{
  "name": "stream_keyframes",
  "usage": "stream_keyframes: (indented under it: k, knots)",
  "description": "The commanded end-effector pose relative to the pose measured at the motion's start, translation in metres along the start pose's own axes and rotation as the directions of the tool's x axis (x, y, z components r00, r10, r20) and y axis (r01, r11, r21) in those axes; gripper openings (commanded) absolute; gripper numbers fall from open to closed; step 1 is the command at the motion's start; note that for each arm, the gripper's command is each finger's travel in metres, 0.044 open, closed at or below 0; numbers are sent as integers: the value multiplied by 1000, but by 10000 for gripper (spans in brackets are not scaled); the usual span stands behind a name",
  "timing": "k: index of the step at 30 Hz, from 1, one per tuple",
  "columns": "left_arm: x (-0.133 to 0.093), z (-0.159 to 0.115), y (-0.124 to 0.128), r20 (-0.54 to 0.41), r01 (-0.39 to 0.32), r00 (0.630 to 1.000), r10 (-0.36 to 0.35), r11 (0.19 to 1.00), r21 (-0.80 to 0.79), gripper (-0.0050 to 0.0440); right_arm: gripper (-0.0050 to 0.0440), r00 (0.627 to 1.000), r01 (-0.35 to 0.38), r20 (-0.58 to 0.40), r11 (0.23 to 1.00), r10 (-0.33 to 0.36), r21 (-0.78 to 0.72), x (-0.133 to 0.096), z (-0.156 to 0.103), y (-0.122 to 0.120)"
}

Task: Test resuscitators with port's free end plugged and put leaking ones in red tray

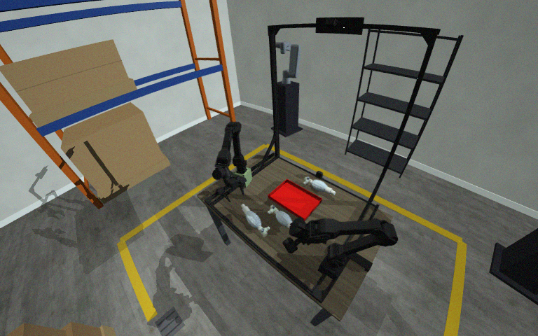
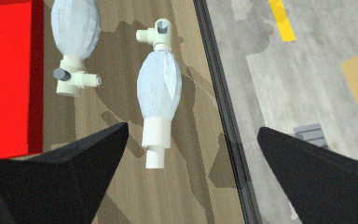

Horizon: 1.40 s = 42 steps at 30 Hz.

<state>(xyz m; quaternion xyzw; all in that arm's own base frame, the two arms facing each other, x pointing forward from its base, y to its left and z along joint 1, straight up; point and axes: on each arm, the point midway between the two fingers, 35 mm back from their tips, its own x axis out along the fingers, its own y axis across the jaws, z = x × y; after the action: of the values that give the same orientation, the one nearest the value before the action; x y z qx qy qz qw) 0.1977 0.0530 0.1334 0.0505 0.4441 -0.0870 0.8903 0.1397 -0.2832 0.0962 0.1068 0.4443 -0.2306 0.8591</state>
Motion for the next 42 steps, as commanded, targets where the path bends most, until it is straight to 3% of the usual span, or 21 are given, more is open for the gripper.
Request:
stream_keyframes:
  k: [1,20,21,31,38,42]
  knots:
    - [0,0,0,0,-1,1000,1,1000,0,440,440,1000,-18,-8,1000,18,-1,-5,-9,5]
    - [0,0,0,0,1,1000,-1,1000,0,440,440,1000,-17,-1,1000,17,-1,-25,-20,8]
    - [2,9,1,-10,4,1000,-4,1000,-4,440,409,1000,-12,2,1000,12,-2,-24,-18,6]
    - [39,104,-12,-76,3,997,-5,1000,-31,440,409,1000,-12,2,1000,12,-2,-24,-18,6]
    - [43,106,-16,-82,4,997,-7,1000,-28,440,409,1000,-14,1,1000,14,-1,-24,-18,6]
    - [63,138,-35,-87,-4,996,1,999,-36,440,409,1000,-14,1,1000,14,-1,-24,-18,6]
